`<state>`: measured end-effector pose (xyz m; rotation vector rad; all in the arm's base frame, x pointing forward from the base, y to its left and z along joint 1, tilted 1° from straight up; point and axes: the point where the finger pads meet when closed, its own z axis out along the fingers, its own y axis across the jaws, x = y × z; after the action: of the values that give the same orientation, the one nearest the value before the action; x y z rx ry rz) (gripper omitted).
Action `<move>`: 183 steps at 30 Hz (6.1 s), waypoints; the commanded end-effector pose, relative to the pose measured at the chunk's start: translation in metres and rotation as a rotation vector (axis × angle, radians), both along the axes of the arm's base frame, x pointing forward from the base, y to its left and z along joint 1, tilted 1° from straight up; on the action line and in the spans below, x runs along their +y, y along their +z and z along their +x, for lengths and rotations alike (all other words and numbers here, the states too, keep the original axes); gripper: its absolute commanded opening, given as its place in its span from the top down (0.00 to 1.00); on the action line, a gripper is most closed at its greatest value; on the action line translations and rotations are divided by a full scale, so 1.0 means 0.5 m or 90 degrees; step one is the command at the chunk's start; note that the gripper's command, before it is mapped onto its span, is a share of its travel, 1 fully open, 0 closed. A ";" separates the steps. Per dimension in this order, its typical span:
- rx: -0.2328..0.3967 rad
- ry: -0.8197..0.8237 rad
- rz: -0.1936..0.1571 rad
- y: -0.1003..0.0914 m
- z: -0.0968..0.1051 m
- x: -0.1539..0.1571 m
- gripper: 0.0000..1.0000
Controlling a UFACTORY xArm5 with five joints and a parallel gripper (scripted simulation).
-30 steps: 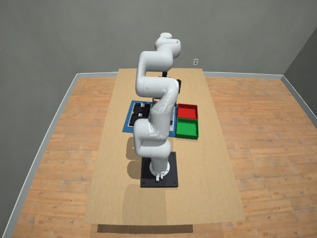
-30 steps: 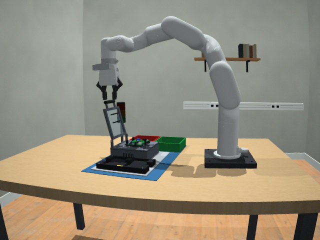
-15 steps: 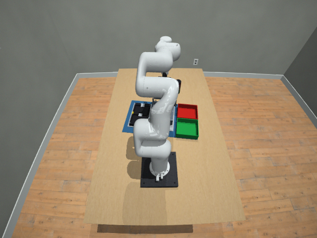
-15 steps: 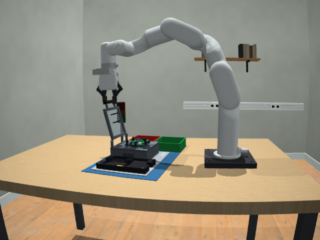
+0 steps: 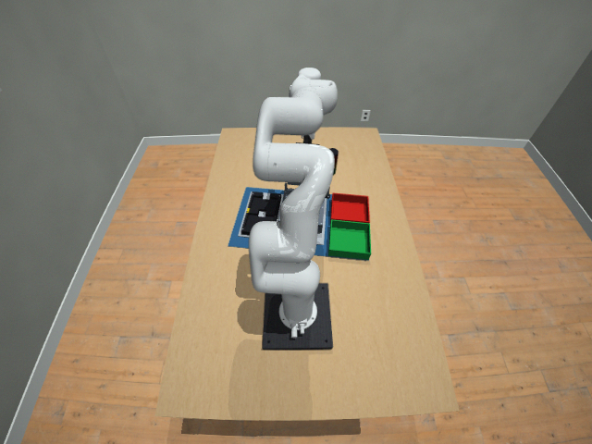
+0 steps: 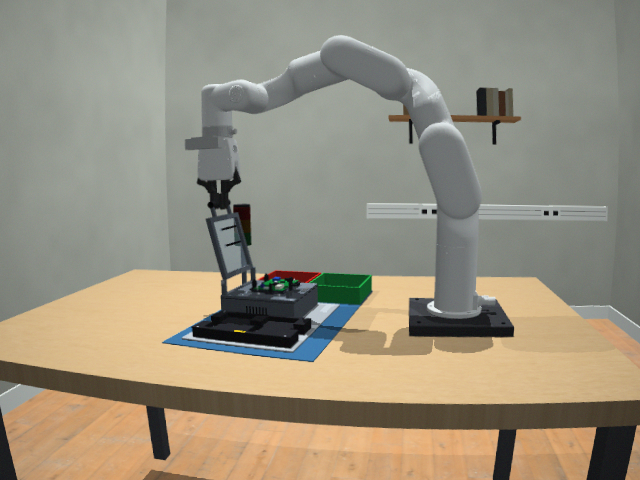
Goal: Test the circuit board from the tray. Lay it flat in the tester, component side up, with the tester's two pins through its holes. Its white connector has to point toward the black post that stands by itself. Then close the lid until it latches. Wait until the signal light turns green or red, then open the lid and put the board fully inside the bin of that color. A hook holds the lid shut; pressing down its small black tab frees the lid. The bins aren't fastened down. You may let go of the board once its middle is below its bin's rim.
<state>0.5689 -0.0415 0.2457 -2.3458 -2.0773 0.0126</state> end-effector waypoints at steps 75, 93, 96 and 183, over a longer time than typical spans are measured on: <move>-0.003 0.000 0.000 0.013 -0.039 0.005 1.00; -0.003 0.000 0.000 0.017 -0.095 0.012 1.00; -0.003 0.000 0.000 0.017 -0.109 0.013 1.00; -0.003 0.000 0.000 -0.258 -0.449 0.057 1.00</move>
<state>0.3454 -0.0131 0.1229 -2.3468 -2.0782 0.0113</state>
